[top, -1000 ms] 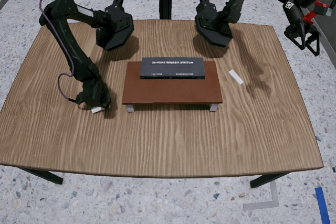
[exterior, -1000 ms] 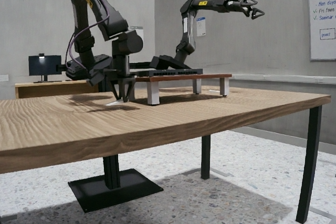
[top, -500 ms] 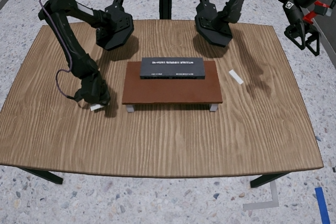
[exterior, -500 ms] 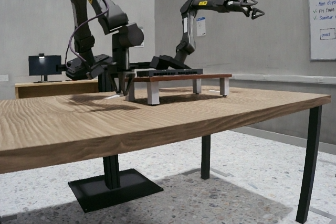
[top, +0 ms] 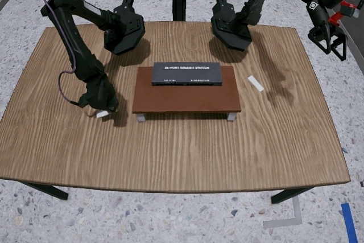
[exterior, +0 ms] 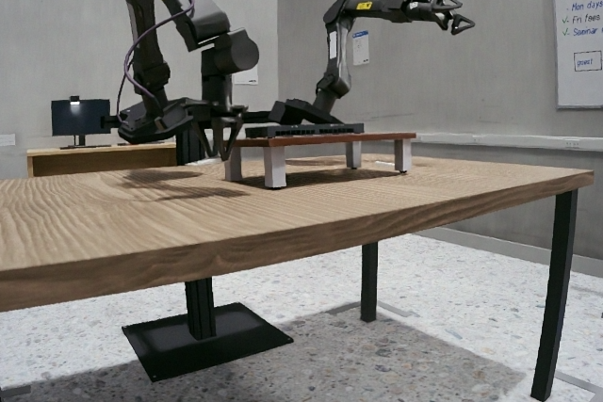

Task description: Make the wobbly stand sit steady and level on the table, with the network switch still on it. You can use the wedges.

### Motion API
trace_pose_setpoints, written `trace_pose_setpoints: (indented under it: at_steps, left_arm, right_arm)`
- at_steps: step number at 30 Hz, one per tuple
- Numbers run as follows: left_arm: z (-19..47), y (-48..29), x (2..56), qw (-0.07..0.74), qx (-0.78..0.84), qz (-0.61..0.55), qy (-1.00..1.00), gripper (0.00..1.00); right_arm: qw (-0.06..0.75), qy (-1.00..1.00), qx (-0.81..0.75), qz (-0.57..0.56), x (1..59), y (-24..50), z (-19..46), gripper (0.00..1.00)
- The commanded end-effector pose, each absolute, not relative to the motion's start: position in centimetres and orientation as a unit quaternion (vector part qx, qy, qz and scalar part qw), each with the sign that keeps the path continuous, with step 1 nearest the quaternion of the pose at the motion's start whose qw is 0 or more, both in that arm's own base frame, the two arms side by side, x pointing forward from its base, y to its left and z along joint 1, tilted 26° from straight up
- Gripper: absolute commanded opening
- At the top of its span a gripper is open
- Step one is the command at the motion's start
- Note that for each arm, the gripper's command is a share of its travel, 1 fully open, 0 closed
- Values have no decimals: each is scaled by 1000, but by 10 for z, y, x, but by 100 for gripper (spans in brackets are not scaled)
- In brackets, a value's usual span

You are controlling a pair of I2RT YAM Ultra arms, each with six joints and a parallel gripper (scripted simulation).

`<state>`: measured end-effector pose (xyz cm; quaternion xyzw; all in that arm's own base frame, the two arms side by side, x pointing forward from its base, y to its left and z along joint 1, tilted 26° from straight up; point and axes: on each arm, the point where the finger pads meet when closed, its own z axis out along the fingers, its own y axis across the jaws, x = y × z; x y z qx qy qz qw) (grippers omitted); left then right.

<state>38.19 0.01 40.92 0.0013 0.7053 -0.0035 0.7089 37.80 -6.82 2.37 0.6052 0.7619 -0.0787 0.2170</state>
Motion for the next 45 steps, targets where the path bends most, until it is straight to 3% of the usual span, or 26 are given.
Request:
trace_pose_setpoints:
  at_steps: [1, 8, 13, 15, 17, 25, 27, 35, 37, 42, 44, 45]
  left_arm:
    - [415, -6, 375, 713, 10, -7, 701, 100]
    - [415, -6, 375, 713, 10, -7, 701, 100]
    - [415, -6, 375, 713, 10, -7, 701, 100]
    - [415, -6, 375, 713, 10, -7, 701, 100]
    - [415, -6, 375, 713, 10, -7, 701, 100]
    - [415, -6, 375, 713, 10, -7, 701, 100]
    - [415, -6, 375, 713, 10, -7, 701, 100]
    - [415, -6, 375, 713, 10, -7, 701, 100]
    - [415, -6, 375, 713, 10, -7, 701, 100]
    - [415, -6, 375, 713, 10, -7, 701, 100]
    - [415, -6, 375, 713, 10, -7, 701, 100]
    - [415, -6, 375, 713, 10, -7, 701, 100]
  right_arm:
    - [277, 745, 605, -45, 400, -64, 78, 0]
    - [354, 717, 600, 23, 394, -63, 164, 0]
    - [376, 705, 600, 43, 375, -63, 185, 0]
    - [283, 794, 538, 10, 361, -20, 105, 0]
    - [349, 810, 471, 29, 396, -1, 166, 0]
    - [315, 919, 237, 24, 396, 116, 132, 0]
    - [315, 919, 237, 24, 396, 116, 132, 0]
    - [267, 964, -23, 4, 353, 217, 89, 0]
    - [275, 957, -88, 5, 364, 215, 103, 0]
    - [223, 948, -227, -5, 306, 274, 62, 0]
    - [223, 948, -227, -5, 306, 274, 62, 0]
    - [221, 928, -300, -7, 310, 273, 64, 0]
